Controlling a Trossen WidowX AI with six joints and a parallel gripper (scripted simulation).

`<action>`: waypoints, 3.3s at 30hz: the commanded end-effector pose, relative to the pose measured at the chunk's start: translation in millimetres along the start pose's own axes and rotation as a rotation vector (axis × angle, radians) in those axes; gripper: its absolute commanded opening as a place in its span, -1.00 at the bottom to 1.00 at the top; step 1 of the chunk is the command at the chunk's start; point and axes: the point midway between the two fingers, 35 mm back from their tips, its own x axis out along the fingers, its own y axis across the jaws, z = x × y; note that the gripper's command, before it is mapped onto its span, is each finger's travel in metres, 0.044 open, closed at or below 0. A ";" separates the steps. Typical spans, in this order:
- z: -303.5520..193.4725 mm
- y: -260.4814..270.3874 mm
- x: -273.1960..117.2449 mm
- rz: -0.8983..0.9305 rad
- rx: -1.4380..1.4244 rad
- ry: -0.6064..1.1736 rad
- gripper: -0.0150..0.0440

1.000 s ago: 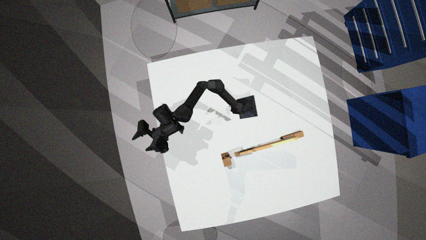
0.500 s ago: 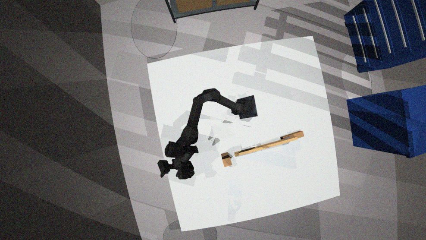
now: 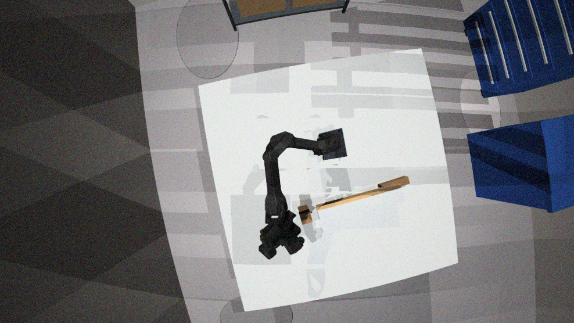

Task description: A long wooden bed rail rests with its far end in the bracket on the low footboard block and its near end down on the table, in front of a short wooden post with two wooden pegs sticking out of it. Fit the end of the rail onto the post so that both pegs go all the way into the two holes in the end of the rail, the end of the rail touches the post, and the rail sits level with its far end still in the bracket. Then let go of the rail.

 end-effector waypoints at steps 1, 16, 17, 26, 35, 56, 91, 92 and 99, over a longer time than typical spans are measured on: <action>20.5 36.8 7.9 0.104 -0.058 -0.020 1.00; 63.5 224.5 12.0 0.609 -0.526 -0.002 1.00; 61.1 241.1 10.3 0.657 -0.588 0.008 1.00; 30.7 329.0 -12.6 0.960 -1.001 0.076 1.00; 28.0 333.6 -7.7 0.960 -1.000 0.075 1.00; 13.3 355.0 14.1 0.959 -1.000 0.074 1.00; -2.4 372.9 30.7 0.958 -1.002 0.078 -0.27; -2.4 372.9 30.7 0.958 -1.002 0.078 -0.29; -2.4 372.9 30.7 0.958 -1.002 0.078 -0.49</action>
